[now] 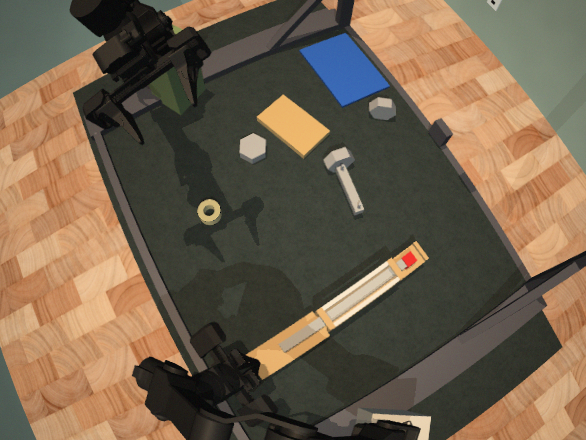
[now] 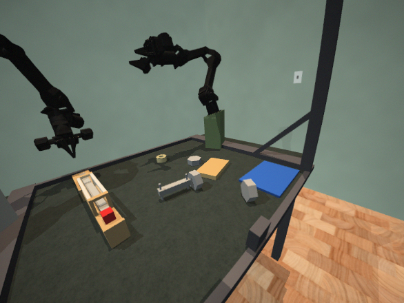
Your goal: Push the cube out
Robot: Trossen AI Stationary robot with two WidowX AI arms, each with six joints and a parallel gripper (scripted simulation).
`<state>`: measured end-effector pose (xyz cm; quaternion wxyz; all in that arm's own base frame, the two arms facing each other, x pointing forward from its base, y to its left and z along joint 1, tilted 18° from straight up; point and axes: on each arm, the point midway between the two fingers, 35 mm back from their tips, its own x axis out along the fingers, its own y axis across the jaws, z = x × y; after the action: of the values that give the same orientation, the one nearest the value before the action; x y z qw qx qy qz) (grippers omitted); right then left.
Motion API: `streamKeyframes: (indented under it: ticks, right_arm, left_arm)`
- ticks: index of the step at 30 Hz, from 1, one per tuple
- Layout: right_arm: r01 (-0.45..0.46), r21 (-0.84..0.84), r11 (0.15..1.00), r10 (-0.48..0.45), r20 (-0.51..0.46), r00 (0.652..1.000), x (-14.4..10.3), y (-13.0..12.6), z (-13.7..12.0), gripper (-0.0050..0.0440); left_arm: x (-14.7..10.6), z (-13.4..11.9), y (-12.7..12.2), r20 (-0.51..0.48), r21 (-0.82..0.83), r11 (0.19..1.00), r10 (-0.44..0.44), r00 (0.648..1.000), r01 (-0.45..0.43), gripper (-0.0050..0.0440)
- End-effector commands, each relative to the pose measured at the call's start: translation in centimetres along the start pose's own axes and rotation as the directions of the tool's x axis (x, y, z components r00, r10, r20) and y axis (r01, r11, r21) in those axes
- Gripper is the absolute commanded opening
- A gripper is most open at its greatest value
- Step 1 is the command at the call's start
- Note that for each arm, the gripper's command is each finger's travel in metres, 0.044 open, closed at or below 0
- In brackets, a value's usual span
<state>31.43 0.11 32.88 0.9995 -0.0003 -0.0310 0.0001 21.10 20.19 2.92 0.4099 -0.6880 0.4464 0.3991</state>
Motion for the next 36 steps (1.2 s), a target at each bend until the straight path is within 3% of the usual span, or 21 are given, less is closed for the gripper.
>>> streamKeyframes:
  ticks: [1,8,9,26,32,36]
  right_arm:
    - [0.001,0.001,1.0,-0.001,0.02,1.0,-0.2,0.0,0.8,0.04]
    - [0.001,0.001,1.0,-0.001,0.02,1.0,-0.2,0.0,0.8,0.04]
    - [0.001,0.001,1.0,-0.001,0.02,1.0,-0.2,0.0,0.8,0.04]
    - [0.001,0.001,1.0,-0.001,0.02,1.0,-0.2,0.0,0.8,0.04]
    - [0.001,0.001,1.0,-0.001,0.02,1.0,-0.2,0.0,0.8,0.04]
    - [0.001,0.001,1.0,-0.001,0.02,1.0,-0.2,0.0,0.8,0.04]
  left_arm:
    - [-0.5,0.0,-0.3,0.017,0.014,1.0,-0.014,1.0,0.014,0.0]
    - [-0.5,0.0,-0.3,0.017,0.014,1.0,-0.014,1.0,0.014,0.0]
    - [-0.5,0.0,-0.3,0.017,0.014,1.0,-0.014,1.0,0.014,0.017]
    - [-0.5,0.0,-0.3,0.017,0.014,1.0,-0.014,1.0,0.014,0.017]
    - [0.9,-1.3,-1.6,0.032,0.191,0.981,0.037,0.999,-0.042,0.017]
    - [2.8,-3.1,-3.3,0.075,0.436,0.892,0.1,0.992,-0.123,0.017]
